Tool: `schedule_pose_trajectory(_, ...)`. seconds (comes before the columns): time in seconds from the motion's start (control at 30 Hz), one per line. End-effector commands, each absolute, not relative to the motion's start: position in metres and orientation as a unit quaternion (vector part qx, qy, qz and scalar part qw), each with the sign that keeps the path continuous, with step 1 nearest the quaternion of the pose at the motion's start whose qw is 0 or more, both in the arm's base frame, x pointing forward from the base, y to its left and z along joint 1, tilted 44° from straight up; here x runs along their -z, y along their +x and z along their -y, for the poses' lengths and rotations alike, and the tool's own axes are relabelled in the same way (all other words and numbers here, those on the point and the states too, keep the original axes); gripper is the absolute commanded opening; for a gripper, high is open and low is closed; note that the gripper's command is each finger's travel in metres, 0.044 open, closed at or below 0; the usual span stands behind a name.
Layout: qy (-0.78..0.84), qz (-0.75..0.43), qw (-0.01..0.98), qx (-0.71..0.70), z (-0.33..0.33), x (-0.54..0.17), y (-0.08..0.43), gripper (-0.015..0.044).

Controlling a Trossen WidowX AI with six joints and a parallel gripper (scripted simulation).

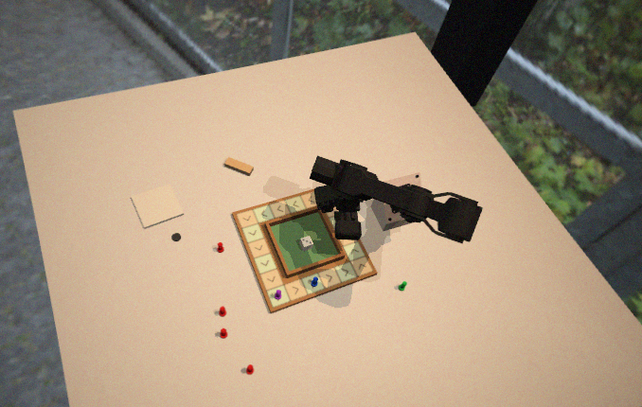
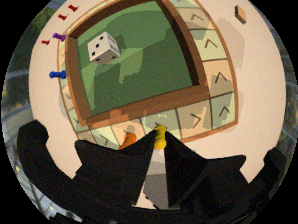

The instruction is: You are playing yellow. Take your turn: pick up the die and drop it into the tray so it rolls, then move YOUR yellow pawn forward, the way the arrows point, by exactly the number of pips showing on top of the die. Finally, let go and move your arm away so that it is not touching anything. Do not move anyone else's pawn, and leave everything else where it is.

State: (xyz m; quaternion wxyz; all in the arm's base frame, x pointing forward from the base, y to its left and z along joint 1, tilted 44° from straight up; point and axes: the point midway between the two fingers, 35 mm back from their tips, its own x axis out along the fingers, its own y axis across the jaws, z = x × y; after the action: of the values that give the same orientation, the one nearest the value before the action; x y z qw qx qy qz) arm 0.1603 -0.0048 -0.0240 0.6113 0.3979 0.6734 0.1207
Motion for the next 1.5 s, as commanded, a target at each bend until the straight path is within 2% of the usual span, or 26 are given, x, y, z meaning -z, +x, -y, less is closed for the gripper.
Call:
schedule_pose_trajectory(0.0, 0.401, -0.674, 0.609, -0.119, 0.005, 0.024, 0.16, 0.0)
schedule_pose_trajectory(0.87, 0.4, -0.675, 0.609, -0.117, 0.091, -0.069, 0.153, 0.0)
schedule_pose_trajectory(1.47, 0.399, -0.674, 0.61, -0.116, 0.107, -0.007, 0.183, 0.0)
